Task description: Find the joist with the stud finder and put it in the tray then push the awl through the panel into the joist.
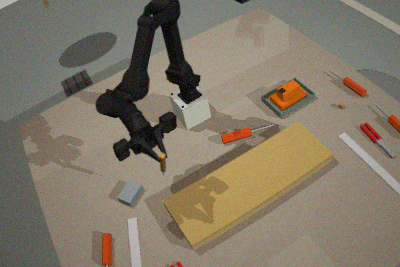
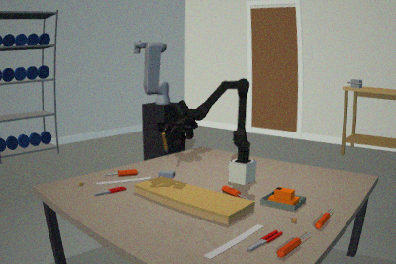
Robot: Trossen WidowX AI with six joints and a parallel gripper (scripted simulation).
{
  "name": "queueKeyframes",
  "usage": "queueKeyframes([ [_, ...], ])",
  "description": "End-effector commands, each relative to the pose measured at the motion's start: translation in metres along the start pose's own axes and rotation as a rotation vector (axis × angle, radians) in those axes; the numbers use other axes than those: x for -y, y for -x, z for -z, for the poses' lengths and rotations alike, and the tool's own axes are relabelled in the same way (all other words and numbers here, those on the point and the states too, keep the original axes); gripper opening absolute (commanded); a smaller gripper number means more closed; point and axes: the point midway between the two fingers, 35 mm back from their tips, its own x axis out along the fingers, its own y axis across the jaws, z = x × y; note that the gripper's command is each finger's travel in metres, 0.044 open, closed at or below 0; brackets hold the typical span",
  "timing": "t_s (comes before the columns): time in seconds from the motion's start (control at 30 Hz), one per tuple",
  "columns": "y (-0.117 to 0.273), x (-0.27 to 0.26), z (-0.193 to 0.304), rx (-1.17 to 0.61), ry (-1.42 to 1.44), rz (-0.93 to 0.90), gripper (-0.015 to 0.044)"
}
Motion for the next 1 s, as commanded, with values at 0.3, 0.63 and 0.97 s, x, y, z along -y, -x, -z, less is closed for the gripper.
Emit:
queueKeyframes([
  [0.3,-0.061,0.059,0.004,-0.022,0.066,0.302,0.0000],
  [0.63,-0.096,0.113,0.002,-0.042,0.108,0.524,0.0000],
  [0.97,-0.113,0.149,0.001,-0.058,0.108,0.665,0.0000],
])
